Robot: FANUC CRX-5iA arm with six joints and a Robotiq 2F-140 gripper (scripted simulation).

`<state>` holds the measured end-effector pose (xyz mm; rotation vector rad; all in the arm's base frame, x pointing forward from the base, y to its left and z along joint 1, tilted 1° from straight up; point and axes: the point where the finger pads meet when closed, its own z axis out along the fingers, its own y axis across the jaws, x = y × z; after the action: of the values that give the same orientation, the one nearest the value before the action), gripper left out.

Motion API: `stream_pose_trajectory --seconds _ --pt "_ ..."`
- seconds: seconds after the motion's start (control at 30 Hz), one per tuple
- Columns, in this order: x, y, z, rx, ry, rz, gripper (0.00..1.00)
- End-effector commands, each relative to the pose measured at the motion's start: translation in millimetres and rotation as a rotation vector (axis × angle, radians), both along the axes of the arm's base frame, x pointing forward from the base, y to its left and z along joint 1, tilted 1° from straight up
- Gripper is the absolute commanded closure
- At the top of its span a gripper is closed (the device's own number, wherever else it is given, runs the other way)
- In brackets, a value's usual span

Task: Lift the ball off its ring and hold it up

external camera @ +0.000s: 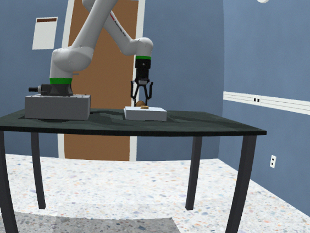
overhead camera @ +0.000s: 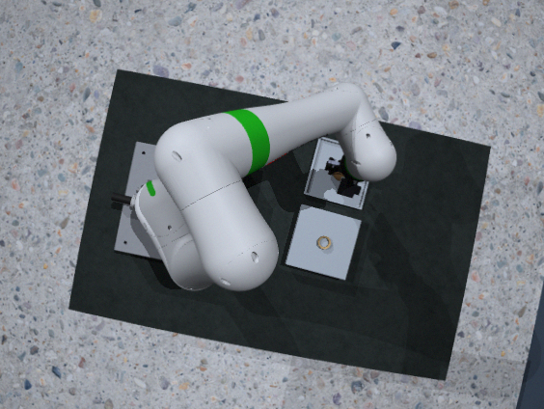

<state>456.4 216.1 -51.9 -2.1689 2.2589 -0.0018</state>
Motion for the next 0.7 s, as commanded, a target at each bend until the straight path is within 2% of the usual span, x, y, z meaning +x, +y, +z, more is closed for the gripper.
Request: stream_pose_trajectory --seconds 0.0,0.1,0.23,0.3,0.67 --pt "1 0 1 0.001 -0.001 0.0 0.9" --pt "1 1 17 0.001 -0.002 0.0 0.9" --pt "1 1 62 0.001 -0.002 0.0 0.9" --pt "0 0 76 0.001 -0.002 0.0 0.9" --pt "0 0 79 0.001 -0.002 0.0 0.9"
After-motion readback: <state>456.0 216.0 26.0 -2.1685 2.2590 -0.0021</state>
